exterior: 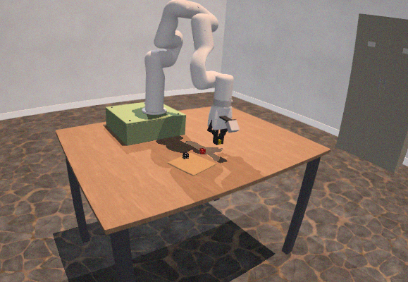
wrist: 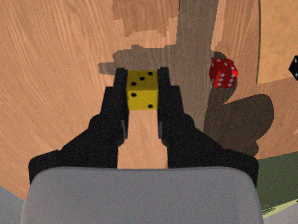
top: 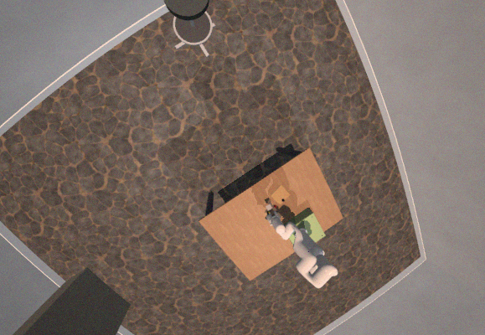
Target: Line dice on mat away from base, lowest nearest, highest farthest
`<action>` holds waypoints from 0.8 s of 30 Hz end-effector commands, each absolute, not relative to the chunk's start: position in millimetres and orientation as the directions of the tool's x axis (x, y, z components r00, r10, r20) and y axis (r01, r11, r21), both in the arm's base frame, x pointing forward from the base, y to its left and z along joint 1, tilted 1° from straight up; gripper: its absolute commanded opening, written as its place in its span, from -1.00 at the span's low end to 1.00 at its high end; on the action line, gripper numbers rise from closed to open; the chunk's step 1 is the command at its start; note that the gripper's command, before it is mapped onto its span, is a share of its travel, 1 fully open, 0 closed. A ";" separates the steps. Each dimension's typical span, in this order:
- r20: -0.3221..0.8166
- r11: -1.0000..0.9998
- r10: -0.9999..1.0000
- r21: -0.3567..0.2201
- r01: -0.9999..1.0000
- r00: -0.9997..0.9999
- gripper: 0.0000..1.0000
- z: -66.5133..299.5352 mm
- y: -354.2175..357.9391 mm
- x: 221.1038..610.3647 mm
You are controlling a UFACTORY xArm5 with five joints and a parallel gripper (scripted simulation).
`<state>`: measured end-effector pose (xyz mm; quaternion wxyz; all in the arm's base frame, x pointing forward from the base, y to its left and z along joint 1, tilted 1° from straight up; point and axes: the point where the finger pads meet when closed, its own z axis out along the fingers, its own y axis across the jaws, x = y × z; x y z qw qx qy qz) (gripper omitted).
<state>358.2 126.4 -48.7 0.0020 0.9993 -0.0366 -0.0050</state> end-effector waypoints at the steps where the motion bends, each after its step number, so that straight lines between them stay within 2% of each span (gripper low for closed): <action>1: -0.007 -0.997 -0.073 0.003 -0.073 0.997 -0.69 -13.4 126.6 359.6; 7: -0.007 -0.997 -0.073 0.003 -0.073 0.997 -0.69 13.7 126.4 360.0; 19: -0.007 -0.997 -0.074 0.003 -0.073 0.997 -0.69 15.5 125.4 360.5; 24: -0.009 -0.996 -0.090 0.002 -0.090 0.996 -0.69 16.8 58.5 387.7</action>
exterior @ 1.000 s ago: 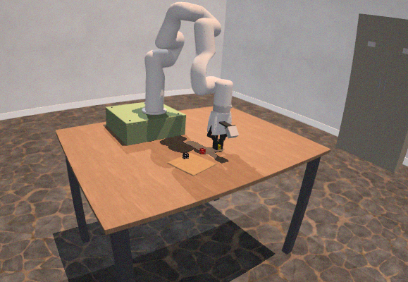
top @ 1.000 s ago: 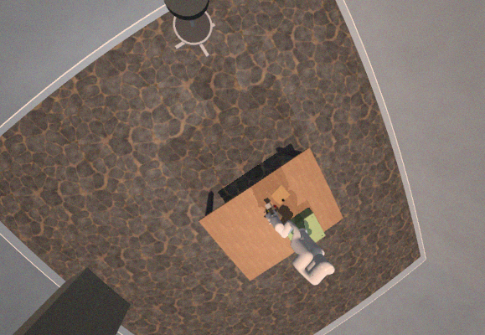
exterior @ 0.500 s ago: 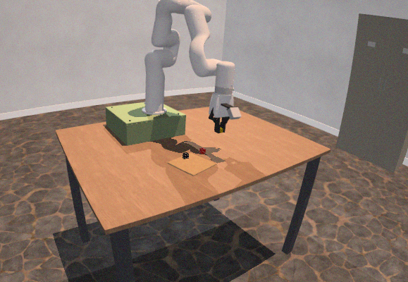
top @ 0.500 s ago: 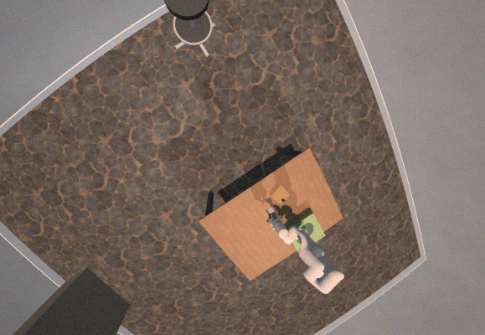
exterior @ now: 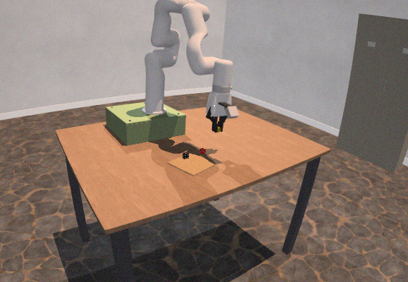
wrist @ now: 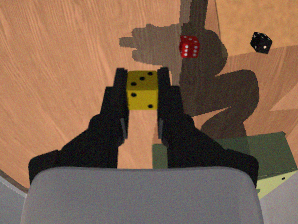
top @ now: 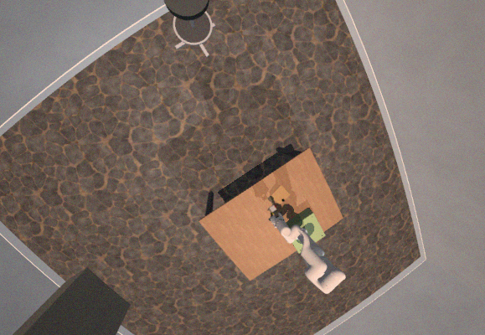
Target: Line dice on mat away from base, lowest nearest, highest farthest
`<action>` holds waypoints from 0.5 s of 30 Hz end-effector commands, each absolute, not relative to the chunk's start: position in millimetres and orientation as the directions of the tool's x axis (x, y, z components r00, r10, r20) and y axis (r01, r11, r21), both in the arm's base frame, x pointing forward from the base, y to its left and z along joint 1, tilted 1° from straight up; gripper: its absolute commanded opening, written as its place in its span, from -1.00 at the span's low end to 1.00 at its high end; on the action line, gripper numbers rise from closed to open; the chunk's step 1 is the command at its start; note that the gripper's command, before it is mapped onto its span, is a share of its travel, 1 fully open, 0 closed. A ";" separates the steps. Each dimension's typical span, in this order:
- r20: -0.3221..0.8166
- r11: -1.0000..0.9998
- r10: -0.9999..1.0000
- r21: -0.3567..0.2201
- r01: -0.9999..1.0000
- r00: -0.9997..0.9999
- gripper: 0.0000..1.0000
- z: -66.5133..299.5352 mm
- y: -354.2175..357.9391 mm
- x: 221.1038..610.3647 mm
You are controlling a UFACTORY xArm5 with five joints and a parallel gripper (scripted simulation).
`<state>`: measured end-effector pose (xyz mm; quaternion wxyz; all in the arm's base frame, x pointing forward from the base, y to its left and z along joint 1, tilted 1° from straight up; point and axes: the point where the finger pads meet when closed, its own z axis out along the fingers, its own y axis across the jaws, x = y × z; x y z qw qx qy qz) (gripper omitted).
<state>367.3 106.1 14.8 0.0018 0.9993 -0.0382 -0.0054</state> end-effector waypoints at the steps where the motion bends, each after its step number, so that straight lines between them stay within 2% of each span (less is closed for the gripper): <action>1: -0.009 -0.996 -0.090 0.002 -0.090 0.996 -0.69 16.8 58.5 387.7; 3: -0.009 -0.996 -0.090 0.002 -0.090 0.996 -0.69 16.8 58.5 387.7; 5: -0.010 -0.995 -0.102 0.001 -0.102 0.995 -0.69 17.8 0.5 400.4; 15: -0.011 -0.994 -0.112 0.000 -0.112 0.994 -0.69 18.5 -46.6 404.2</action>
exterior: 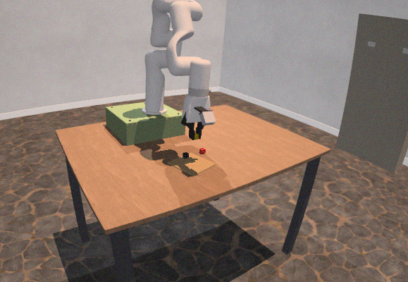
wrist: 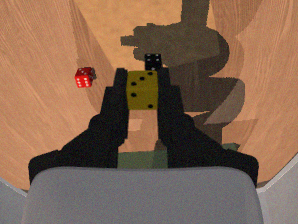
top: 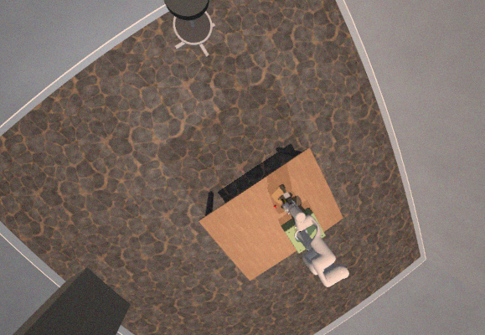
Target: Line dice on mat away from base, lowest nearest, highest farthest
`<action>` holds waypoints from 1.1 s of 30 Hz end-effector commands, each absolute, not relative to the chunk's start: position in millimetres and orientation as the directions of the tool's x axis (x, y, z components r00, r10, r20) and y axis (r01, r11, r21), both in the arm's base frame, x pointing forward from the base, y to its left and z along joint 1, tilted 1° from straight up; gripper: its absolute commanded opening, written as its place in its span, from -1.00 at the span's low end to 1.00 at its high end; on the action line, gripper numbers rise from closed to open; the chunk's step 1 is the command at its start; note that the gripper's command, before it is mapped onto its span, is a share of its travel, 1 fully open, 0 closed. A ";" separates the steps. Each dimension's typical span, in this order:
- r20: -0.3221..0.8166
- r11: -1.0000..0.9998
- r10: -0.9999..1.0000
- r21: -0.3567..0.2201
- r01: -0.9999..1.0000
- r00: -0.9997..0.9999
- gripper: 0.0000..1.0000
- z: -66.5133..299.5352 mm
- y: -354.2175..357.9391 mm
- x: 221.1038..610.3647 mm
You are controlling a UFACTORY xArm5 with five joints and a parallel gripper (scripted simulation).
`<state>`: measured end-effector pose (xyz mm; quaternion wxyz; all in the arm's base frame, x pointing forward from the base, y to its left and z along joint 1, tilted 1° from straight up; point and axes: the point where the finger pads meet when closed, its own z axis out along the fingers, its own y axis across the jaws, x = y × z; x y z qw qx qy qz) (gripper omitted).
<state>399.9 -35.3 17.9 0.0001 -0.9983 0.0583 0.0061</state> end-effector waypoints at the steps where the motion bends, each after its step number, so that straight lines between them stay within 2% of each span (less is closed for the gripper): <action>1: -0.011 -0.994 -0.112 0.000 -0.112 0.994 -0.69 18.5 -46.6 404.2; 13: -0.011 -0.994 -0.112 0.000 -0.112 0.994 -0.69 17.3 -46.6 404.2; 22: -0.012 -0.994 -0.112 0.000 -0.112 0.994 -0.69 1.0 -46.6 404.1; 33: -0.012 -0.994 -0.112 0.000 -0.112 0.994 -0.69 -49.8 -46.0 404.4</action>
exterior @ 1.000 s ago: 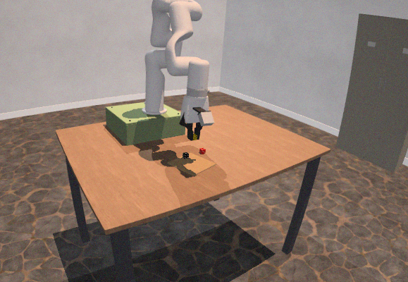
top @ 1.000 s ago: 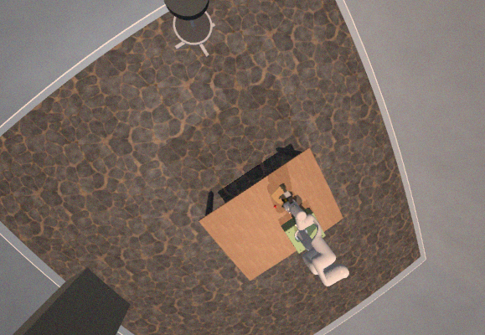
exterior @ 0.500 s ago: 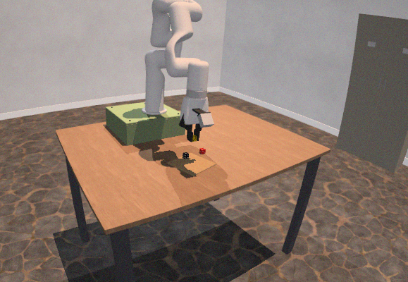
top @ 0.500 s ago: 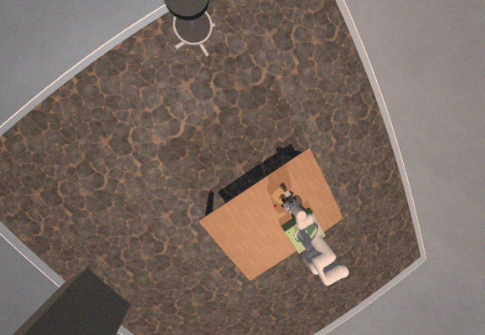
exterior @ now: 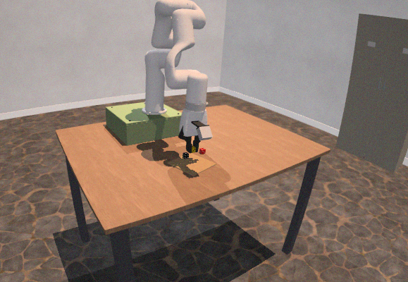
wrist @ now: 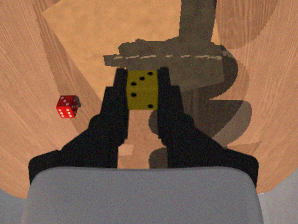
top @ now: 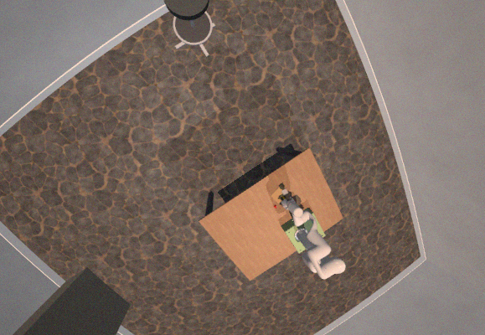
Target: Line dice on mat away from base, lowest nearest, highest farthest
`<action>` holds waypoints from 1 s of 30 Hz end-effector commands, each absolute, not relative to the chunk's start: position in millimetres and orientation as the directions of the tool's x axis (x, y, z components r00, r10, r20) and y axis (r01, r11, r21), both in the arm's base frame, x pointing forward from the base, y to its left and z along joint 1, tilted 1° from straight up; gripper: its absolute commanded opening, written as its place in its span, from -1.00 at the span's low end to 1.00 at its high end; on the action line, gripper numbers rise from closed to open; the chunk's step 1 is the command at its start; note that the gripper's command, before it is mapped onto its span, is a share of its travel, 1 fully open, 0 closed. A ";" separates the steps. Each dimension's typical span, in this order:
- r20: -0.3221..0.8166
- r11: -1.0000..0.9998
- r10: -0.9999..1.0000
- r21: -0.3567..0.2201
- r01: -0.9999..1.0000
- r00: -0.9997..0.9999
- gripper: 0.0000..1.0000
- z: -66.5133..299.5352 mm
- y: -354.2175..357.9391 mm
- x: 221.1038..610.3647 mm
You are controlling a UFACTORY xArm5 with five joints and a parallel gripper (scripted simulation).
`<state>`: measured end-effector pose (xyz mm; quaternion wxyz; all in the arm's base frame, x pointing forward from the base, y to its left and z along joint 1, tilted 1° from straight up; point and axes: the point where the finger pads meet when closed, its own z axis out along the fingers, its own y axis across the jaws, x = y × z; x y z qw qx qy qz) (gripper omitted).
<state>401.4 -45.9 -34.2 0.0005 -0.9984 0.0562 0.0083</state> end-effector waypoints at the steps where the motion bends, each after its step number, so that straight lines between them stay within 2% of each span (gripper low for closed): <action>1: -0.012 -0.994 -0.112 0.000 -0.112 0.994 -0.69 -54.0 -46.0 404.4; 12: -0.012 -0.994 -0.112 0.000 -0.112 0.994 -0.69 -75.9 -45.8 404.5; 30: -0.012 -0.994 -0.112 0.000 -0.112 0.994 -0.69 -77.0 -45.7 404.5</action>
